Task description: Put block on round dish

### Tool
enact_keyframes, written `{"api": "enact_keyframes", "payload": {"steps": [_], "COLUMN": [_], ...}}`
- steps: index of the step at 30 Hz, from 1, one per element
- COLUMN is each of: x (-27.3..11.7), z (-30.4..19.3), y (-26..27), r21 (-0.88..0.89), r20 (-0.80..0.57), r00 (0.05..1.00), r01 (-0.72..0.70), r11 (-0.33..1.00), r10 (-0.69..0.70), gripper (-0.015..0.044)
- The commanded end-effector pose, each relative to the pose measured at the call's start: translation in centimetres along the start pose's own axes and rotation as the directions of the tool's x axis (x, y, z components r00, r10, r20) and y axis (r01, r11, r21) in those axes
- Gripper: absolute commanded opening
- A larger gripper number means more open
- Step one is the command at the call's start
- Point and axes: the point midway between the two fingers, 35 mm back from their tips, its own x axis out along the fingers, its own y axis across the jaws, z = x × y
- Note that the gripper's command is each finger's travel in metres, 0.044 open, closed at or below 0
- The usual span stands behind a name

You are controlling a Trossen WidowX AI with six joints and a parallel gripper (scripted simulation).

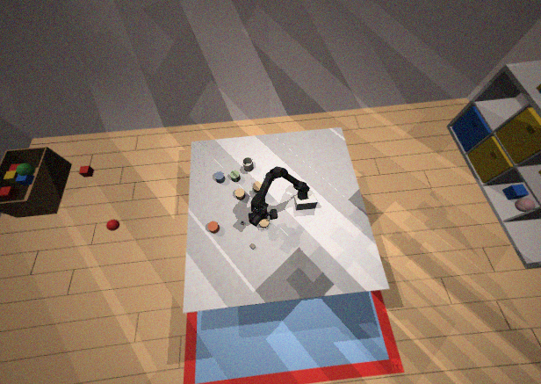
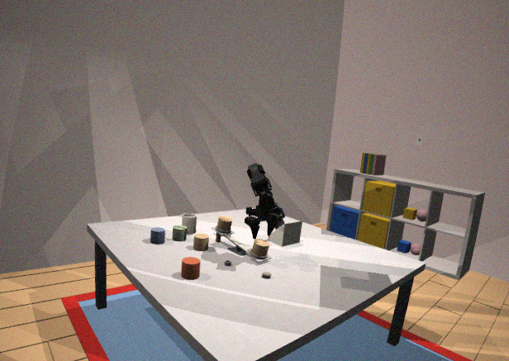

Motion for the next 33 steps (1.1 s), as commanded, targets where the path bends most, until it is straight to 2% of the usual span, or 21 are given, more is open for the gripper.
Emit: {"api": "enact_keyframes", "payload": {"steps": [1,33], "x": [0.7,5.7], "z": [0.1,0.1], "y": [-0.1,-0.1], "r21": [-0.003,-0.003], "r20": [0.004,0.005], "r00": [1.000,1.000], "r01": [0.005,0.004], "r11": [1.000,1.000], "r10": [-0.005,-0.004], "gripper": [0.0440,0.0440]}}
